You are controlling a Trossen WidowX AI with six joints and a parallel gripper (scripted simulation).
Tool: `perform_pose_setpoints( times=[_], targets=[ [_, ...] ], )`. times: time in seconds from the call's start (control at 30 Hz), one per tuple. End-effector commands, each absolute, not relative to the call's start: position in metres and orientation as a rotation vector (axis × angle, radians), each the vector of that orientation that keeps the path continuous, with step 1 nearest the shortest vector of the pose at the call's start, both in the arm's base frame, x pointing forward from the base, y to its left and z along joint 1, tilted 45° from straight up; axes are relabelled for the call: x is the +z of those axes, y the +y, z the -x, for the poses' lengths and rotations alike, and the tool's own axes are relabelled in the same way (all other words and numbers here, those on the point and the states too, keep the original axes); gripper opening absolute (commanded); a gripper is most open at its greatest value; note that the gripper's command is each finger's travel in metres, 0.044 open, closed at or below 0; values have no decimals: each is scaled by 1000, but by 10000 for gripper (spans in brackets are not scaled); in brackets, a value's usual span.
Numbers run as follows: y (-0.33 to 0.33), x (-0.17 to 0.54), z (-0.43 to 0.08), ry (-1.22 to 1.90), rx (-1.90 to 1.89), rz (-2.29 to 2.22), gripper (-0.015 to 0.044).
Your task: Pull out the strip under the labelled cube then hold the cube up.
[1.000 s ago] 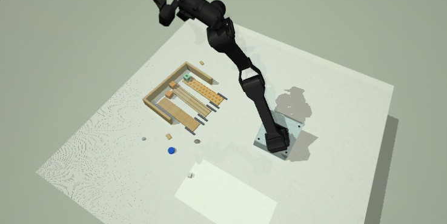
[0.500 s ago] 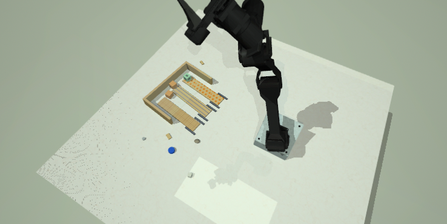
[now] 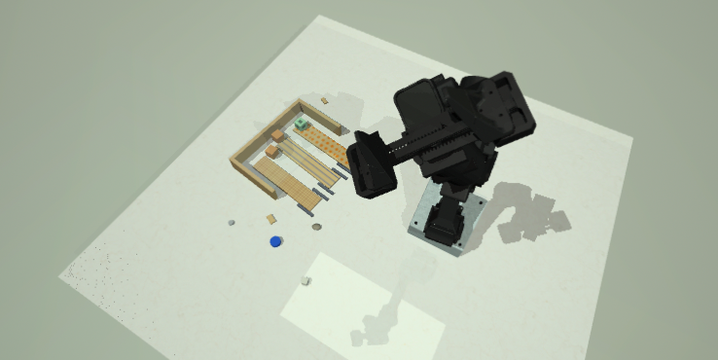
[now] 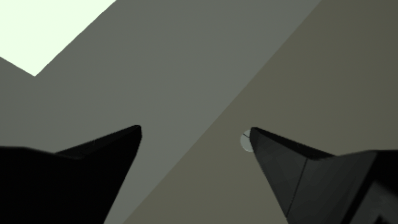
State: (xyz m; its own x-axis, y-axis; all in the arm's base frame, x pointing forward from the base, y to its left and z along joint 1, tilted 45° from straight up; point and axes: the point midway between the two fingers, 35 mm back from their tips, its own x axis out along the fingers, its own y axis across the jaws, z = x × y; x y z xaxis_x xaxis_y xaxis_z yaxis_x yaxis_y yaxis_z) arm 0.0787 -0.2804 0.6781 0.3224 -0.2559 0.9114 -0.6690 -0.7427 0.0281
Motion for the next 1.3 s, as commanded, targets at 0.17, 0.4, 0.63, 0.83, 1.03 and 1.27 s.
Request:
perform_pose_setpoints(
  times=[0.17,0.4,0.63,0.83,1.03,1.27],
  targets=[
    [-153,709,-11,-830,1453,-1729,400],
    [-92,709,-2,-773,1441,-1566,400],
    [14,697,-14,-712,1341,-1261,400],
    [84,673,-52,-685,1186,-990,400],
    [147,626,-116,-569,1078,-754,400],
    [172,562,-198,-410,939,-587,400]
  ],
)
